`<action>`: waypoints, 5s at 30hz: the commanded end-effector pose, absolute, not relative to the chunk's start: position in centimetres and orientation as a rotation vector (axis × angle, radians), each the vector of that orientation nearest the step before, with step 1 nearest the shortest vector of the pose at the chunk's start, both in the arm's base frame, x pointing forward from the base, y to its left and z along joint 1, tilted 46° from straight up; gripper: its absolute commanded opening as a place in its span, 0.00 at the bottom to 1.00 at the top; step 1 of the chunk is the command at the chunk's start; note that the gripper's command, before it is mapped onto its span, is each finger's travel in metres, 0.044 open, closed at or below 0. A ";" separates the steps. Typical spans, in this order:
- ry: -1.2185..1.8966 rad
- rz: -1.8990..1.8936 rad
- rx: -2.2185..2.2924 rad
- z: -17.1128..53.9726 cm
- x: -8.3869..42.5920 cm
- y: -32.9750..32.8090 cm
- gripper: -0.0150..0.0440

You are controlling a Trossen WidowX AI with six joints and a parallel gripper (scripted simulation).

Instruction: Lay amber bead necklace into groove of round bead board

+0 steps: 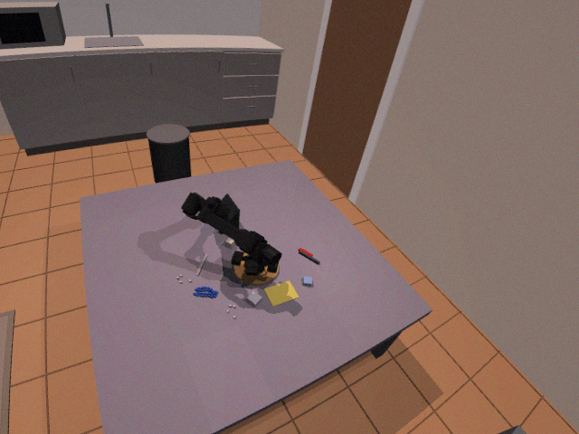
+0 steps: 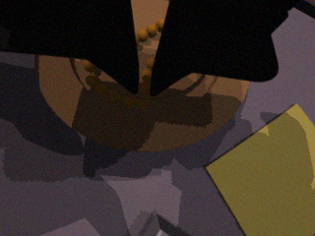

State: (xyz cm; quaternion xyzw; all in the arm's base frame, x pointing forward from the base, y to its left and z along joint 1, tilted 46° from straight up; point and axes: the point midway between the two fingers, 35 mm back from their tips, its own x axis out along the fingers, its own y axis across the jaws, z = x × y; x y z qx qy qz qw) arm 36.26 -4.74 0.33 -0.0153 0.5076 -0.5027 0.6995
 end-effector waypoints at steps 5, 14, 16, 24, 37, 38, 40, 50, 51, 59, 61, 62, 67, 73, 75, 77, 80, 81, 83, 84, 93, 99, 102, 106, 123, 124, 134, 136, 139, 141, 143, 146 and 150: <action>1.131 -1.120 -0.034 0.4 36.3 -4.7 0.25; 1.131 -1.120 -0.034 0.4 36.3 -4.7 0.25; 1.132 -1.120 -0.037 0.5 36.2 -4.6 0.25; 1.135 -1.118 -0.044 0.7 36.6 -4.3 0.25; 1.134 -1.118 -0.044 0.3 37.9 -4.5 0.25; 1.134 -1.118 -0.044 0.2 37.9 -4.6 0.25; 1.134 -1.118 -0.044 0.0 37.9 -4.7 0.25; 1.130 -1.119 -0.034 0.3 37.9 -4.5 0.65; 1.130 -1.119 -0.034 0.3 37.9 -4.5 0.70; 1.136 -1.118 -0.043 0.4 37.8 -4.3 1.00; 1.134 -1.118 -0.044 0.5 37.8 -4.1 1.00; 1.134 -1.118 -0.044 0.5 37.8 -4.1 1.00; 1.134 -1.118 -0.044 0.5 37.8 -4.1 1.00; 1.134 -1.118 -0.044 0.5 37.8 -4.1 1.00; 1.134 -1.118 -0.044 0.5 37.8 -4.1 1.00; 1.134 -1.118 -0.044 0.5 37.8 -4.1 1.00; 1.134 -1.118 -0.044 0.5 37.8 -4.1 1.00; 1.134 -1.118 -0.044 0.5 37.8 -4.1 1.00; 1.134 -1.118 -0.044 0.5 37.8 -4.1 1.00; 1.134 -1.118 -0.044 0.5 37.8 -4.1 1.00; 1.137 -1.116 -0.045 2.3 36.9 -1.4 0.64; 1.137 -1.116 -0.045 1.5 36.9 -2.2 0.46; 1.129 -1.114 -0.039 1.8 37.1 -1.9 0.46; 1.129 -1.114 -0.040 1.6 37.1 -2.1 0.46; 1.136 -1.116 -0.045 -0.3 36.8 -4.1 0.46; 1.136 -1.117 -0.045 -0.4 36.8 -4.2 0.46; 1.132 -1.119 -0.035 -0.3 36.9 -4.1 0.25; 1.132 -1.119 -0.035 -0.3 36.9 -4.1 0.25; 1.132 -1.119 -0.035 -0.3 36.9 -4.1 0.25; 1.132 -1.119 -0.035 -0.3 36.9 -4.1 0.25; 1.132 -1.119 -0.035 -0.3 36.9 -4.1 0.25; 1.132 -1.119 -0.035 -0.3 36.9 -4.1 0.25; 1.132 -1.119 -0.035 -0.3 36.9 -4.1 0.25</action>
